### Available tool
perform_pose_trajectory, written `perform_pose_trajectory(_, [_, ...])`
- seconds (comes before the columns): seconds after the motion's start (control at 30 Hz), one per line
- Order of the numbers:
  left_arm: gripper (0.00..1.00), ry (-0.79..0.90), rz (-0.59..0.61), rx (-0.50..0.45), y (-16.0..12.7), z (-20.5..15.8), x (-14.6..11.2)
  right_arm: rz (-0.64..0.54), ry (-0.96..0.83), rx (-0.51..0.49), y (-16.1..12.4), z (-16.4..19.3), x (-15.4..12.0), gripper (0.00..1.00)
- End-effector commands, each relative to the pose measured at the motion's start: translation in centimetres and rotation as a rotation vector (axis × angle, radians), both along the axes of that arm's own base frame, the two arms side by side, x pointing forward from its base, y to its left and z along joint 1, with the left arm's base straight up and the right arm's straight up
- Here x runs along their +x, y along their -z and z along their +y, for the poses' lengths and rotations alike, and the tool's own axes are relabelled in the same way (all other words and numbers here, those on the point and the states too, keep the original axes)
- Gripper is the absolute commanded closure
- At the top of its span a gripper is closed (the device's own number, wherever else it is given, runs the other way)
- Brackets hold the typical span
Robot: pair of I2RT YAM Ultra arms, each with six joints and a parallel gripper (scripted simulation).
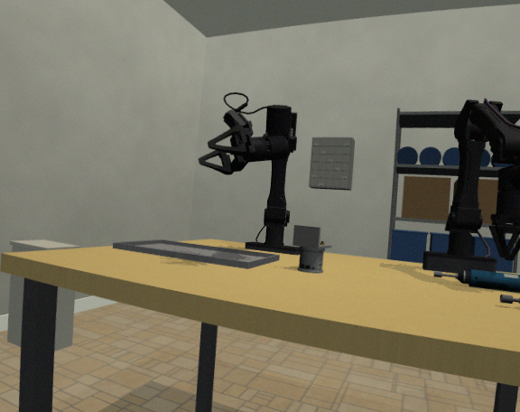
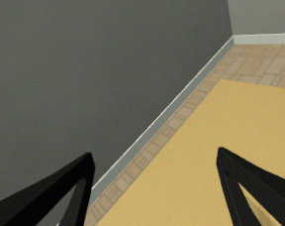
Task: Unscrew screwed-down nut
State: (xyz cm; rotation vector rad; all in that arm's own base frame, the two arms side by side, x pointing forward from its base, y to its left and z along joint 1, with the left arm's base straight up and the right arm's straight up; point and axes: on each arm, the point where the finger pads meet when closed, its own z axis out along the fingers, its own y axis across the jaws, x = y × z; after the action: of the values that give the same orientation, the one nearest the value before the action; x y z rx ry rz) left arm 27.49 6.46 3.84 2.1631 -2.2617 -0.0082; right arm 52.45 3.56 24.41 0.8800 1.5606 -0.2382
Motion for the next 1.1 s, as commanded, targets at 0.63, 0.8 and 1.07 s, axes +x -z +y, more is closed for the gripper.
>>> perform_pose_trajectory(0.63, [0.35, -0.001, -0.034, 0.004, -1.3, -0.1, 0.9, 0.035, -0.193, -0.070, 0.7, 8.0, -6.4, 0.14])
perform_pose_trajectory(0.8, [0.35, -0.001, -0.034, 0.004, -1.3, -0.1, 0.9, 0.057, -0.278, -0.099, 1.7, 10.5, -9.0, 0.14])
perform_pose_trajectory(1.07, [0.35, -0.001, -0.034, 0.004, -1.3, -0.1, 0.9, 0.092, -0.379, -0.141, 3.0, 13.6, -12.3, 0.14])
